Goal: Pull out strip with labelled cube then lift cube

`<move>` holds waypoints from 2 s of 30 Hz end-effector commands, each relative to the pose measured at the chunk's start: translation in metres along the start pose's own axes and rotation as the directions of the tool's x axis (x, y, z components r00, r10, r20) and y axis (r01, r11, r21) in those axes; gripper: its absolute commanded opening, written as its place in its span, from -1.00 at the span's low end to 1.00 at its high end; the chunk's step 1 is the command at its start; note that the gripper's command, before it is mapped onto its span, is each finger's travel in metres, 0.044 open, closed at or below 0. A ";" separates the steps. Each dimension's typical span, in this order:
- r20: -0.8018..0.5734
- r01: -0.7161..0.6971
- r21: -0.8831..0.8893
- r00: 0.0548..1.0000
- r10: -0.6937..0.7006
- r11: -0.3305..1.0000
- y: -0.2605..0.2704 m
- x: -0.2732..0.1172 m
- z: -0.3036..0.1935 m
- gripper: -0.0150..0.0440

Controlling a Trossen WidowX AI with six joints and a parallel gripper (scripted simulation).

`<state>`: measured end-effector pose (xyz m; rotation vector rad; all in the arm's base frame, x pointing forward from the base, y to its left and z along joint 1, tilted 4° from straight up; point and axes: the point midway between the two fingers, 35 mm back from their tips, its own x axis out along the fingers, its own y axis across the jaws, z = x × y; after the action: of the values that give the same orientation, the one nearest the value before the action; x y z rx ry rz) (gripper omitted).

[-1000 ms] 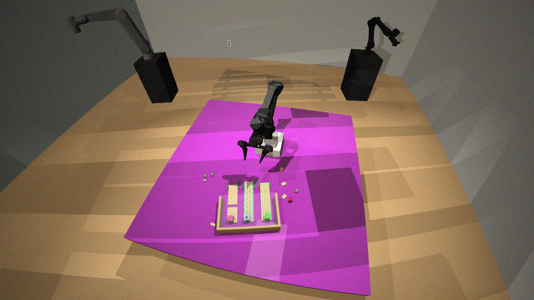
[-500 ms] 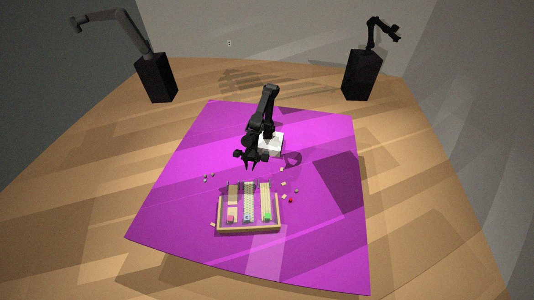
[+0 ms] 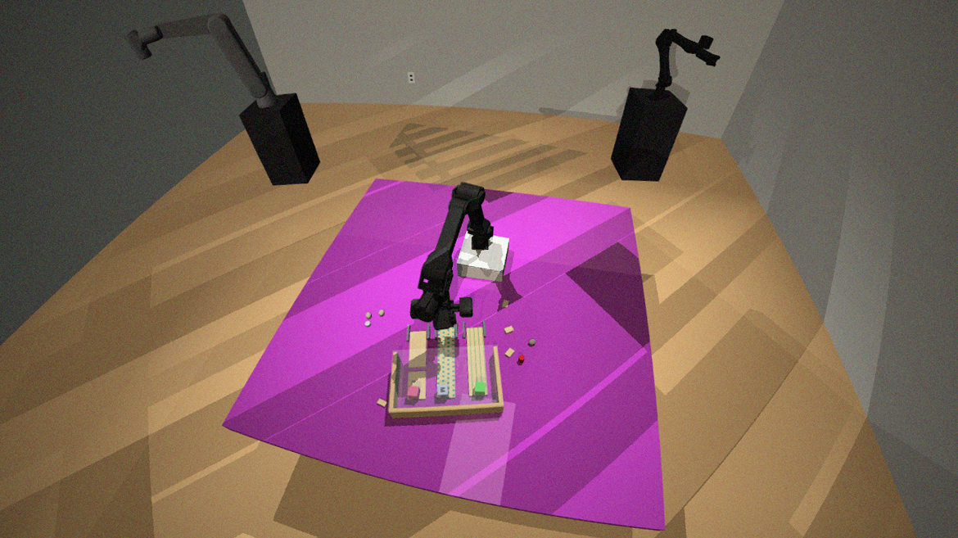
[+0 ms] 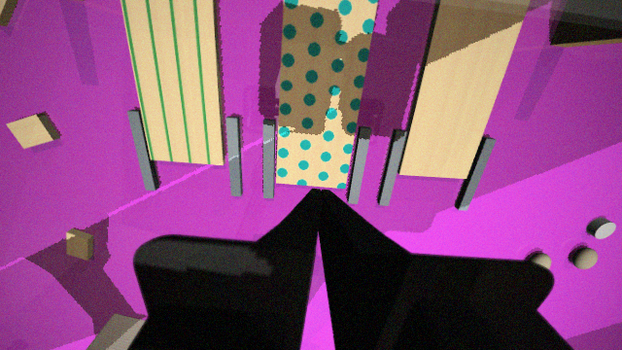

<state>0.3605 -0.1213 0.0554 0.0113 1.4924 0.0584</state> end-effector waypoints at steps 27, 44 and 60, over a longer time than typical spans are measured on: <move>-0.007 0.003 -0.013 1.000 -0.003 1.000 -0.001 0.041 0.002 -0.49; -0.007 0.003 -0.013 1.000 -0.003 1.000 0.001 0.067 -0.001 -0.49; -0.007 0.003 -0.013 1.000 -0.003 1.000 0.001 0.068 -0.001 -0.49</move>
<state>0.3645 -0.1162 -0.0117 -0.0012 1.4990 0.0738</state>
